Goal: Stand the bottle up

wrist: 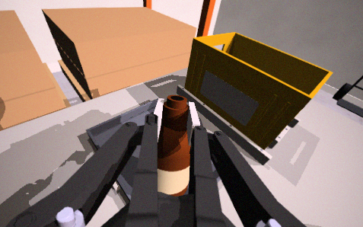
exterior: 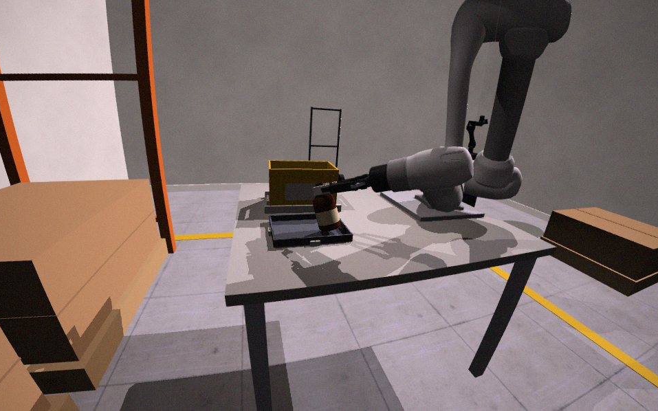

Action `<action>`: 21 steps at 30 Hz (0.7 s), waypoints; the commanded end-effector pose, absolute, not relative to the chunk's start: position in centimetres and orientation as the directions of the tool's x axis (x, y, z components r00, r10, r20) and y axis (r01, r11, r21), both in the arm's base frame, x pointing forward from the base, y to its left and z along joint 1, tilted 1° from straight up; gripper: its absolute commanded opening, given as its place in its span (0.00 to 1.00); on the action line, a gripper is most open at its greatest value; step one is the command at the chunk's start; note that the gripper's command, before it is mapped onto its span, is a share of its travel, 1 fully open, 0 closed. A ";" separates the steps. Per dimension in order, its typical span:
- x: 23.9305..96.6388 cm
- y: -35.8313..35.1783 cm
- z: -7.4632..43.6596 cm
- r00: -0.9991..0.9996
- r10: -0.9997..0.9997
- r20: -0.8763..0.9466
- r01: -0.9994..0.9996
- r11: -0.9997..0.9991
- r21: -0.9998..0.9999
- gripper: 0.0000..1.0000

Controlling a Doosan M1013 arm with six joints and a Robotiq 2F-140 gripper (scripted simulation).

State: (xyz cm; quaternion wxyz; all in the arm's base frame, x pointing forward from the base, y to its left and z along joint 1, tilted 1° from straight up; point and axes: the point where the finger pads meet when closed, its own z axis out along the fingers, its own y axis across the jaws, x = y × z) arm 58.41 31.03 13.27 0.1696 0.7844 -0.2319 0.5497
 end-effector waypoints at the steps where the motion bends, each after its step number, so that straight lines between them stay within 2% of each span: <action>1: 58.4 31.0 13.1 0.288 -0.177 0.941 -0.550 -0.835 0.011 0.10; 21: 58.4 31.0 12.6 0.288 -0.177 0.941 -0.550 -0.835 0.011 0.10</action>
